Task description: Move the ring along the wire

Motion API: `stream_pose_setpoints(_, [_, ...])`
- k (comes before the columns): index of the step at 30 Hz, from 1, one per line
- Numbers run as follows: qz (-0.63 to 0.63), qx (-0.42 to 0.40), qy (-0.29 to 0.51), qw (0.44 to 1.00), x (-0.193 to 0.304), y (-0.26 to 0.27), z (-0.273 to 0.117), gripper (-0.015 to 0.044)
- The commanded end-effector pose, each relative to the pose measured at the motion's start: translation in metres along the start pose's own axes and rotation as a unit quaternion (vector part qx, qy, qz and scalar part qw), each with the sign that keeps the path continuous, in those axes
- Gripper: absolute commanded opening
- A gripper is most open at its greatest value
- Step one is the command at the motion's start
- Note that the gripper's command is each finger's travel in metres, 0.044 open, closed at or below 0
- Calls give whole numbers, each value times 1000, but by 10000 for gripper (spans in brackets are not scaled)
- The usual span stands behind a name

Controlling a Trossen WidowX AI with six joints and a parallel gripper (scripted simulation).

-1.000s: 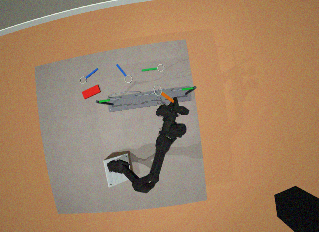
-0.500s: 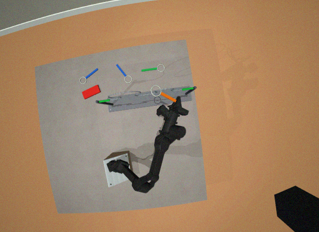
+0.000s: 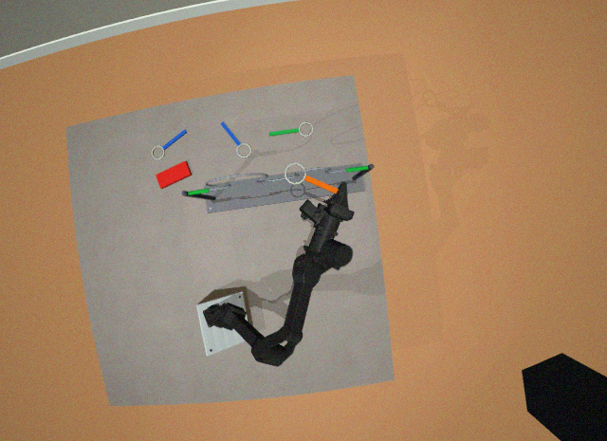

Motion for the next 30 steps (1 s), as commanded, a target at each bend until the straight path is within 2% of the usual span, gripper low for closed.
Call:
stream_pose_setpoints(1, [-39,21,-7,999,-1,-4,0,-150])
stream_pose_setpoints(18, [-164,89,-27,982,-5,-15,0,-150])
stream_pose_setpoints(30, [-172,94,-28,980,2,-8,2,-150])
Point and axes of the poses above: the point midway between the two fingers, 35 mm back from their tips, its own z axis out along the fingers, its own y axis across the jaws, x = y × z, the point moved 3 cm from there along -z, back along the fingers, and after that the axes turned 10 degrees about z, right-handed, at the moved point
